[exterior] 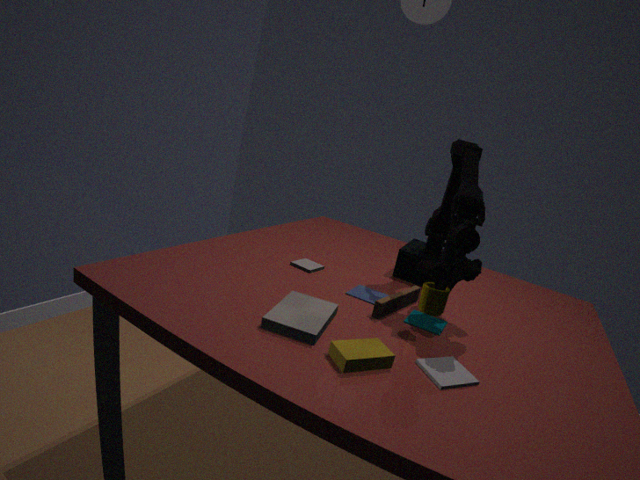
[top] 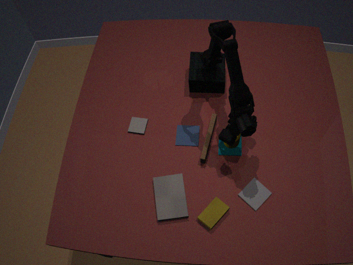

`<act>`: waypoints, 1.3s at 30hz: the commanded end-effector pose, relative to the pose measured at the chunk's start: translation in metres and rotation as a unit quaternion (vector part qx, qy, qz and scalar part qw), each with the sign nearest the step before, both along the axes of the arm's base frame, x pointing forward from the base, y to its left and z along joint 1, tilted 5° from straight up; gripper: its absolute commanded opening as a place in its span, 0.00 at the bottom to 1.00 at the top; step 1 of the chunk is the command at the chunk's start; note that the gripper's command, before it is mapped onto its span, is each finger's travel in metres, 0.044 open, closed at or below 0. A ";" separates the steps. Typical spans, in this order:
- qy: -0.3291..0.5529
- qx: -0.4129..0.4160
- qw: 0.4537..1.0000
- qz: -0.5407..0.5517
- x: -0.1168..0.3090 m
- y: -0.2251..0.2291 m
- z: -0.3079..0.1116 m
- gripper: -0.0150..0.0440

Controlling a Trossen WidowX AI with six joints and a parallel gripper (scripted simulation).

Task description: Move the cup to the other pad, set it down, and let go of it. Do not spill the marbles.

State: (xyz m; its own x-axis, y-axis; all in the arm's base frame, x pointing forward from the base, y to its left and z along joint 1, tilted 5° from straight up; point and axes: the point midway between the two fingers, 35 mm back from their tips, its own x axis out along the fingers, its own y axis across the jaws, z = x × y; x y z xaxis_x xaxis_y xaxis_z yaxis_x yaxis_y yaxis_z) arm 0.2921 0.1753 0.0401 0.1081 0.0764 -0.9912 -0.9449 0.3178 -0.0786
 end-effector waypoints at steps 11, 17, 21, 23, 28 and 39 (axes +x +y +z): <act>0.006 -0.005 1.000 -0.003 -0.001 0.000 -0.028 0.25; 0.006 -0.005 1.000 -0.003 -0.001 0.000 -0.028 0.25; 0.003 -0.002 1.000 0.000 0.000 0.001 -0.024 0.25; 0.003 -0.002 1.000 0.000 0.000 0.001 -0.024 0.25; 0.003 -0.002 1.000 0.000 0.000 0.001 -0.024 0.25; 0.003 -0.002 1.000 0.000 0.000 0.001 -0.024 0.50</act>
